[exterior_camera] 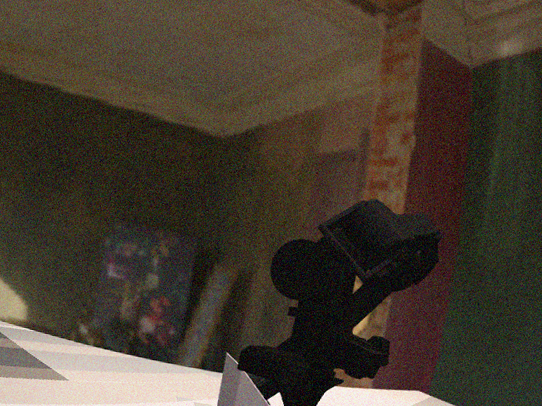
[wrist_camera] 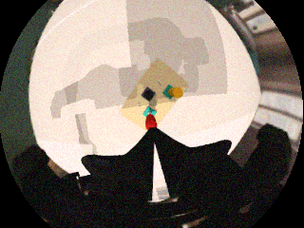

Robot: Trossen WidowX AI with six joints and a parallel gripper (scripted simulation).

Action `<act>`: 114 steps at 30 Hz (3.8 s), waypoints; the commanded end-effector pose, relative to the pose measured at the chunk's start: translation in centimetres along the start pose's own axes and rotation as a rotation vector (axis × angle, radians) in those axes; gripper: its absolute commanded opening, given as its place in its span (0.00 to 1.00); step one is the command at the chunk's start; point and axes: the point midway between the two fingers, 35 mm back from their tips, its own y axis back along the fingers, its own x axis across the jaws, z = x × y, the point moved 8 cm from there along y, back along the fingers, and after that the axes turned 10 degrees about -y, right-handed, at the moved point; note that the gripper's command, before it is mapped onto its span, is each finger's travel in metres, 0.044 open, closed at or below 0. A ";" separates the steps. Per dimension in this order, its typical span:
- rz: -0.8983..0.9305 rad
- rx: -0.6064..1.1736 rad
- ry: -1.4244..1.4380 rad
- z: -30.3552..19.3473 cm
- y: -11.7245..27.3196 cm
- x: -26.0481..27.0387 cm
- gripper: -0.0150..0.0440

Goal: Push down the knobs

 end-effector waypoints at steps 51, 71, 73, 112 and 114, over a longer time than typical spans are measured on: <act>0.006 -0.004 -0.010 -0.1 -1.4 0.1 0.25; 0.007 -0.004 -0.009 -0.1 -2.4 0.1 0.25; 0.007 -0.004 -0.009 -0.1 -2.6 0.1 0.25; 0.007 -0.004 -0.009 -0.1 -3.6 0.1 0.25; 0.007 -0.004 -0.009 -0.1 -3.7 0.1 0.25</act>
